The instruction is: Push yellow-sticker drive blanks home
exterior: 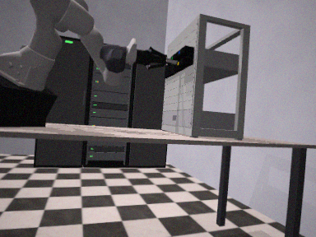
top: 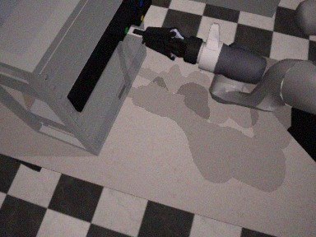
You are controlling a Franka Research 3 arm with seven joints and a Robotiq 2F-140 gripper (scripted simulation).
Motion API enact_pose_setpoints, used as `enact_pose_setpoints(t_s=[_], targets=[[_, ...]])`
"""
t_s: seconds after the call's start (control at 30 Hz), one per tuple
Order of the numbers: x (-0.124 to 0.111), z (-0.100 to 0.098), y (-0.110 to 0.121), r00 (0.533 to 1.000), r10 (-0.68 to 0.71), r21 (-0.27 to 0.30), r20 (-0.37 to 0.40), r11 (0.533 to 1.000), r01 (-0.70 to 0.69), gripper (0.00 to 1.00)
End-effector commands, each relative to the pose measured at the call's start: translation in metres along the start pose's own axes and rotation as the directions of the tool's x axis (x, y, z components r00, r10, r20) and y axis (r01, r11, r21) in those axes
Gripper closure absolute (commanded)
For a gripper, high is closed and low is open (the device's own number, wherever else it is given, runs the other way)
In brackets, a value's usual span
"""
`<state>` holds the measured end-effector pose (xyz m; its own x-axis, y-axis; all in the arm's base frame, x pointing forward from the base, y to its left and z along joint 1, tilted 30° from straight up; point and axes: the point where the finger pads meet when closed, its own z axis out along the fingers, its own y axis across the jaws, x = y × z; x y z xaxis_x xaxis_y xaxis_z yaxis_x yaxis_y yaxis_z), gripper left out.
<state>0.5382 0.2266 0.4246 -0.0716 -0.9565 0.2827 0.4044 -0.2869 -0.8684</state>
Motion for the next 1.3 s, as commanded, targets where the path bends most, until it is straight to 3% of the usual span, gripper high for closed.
enact_pose_setpoints(t_s=[0.0, 0.37, 0.8, 1.27], targets=[[0.000, -0.017, -0.001, 1.000, 0.002, 0.003, -0.001, 1.000, -0.002, 1.00], [0.000, -0.063, -0.001, 1.000, 0.002, 0.003, -0.001, 1.000, -0.002, 1.00], [0.005, -0.068, 0.000, 1.000, 0.002, 0.003, -0.001, 1.000, -0.002, 1.00], [0.081, -0.071, 0.019, 1.000, 0.002, 0.003, -0.001, 1.000, -0.002, 1.00]])
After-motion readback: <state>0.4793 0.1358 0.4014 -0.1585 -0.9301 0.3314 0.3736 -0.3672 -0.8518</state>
